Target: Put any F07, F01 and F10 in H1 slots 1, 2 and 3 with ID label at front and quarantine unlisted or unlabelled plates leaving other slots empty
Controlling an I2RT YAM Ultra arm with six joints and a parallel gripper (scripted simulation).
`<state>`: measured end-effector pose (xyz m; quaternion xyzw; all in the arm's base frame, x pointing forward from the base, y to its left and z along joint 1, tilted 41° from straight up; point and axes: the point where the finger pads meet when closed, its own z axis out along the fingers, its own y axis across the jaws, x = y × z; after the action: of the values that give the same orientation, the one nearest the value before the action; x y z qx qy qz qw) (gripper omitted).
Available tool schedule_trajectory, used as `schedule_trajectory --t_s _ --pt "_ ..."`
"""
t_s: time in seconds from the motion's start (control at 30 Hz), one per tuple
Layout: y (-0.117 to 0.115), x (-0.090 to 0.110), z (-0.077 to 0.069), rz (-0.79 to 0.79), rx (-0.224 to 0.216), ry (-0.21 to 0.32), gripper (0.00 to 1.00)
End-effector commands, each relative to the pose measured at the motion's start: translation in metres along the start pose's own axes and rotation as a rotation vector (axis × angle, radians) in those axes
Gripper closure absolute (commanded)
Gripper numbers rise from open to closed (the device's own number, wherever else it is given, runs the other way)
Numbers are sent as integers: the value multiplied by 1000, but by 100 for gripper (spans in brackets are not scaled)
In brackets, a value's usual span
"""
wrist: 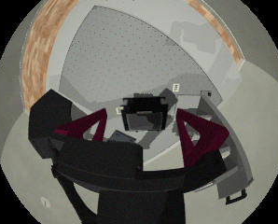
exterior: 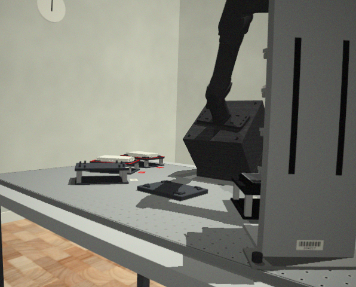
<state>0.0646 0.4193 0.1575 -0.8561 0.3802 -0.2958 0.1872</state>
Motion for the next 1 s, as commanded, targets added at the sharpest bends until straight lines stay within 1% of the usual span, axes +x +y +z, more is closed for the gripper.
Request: schedule_trajectory --t_s 0.0,0.33,0.4,0.9,0.97 --pt "-4 9 -9 93 15 -23 0" --pt "-6 42 -9 327 12 -23 0" --pt "-6 42 -9 327 12 -23 0" --pt "-8 92 -7 677 9 -25 0" --pt "-8 92 -7 677 9 -25 0"
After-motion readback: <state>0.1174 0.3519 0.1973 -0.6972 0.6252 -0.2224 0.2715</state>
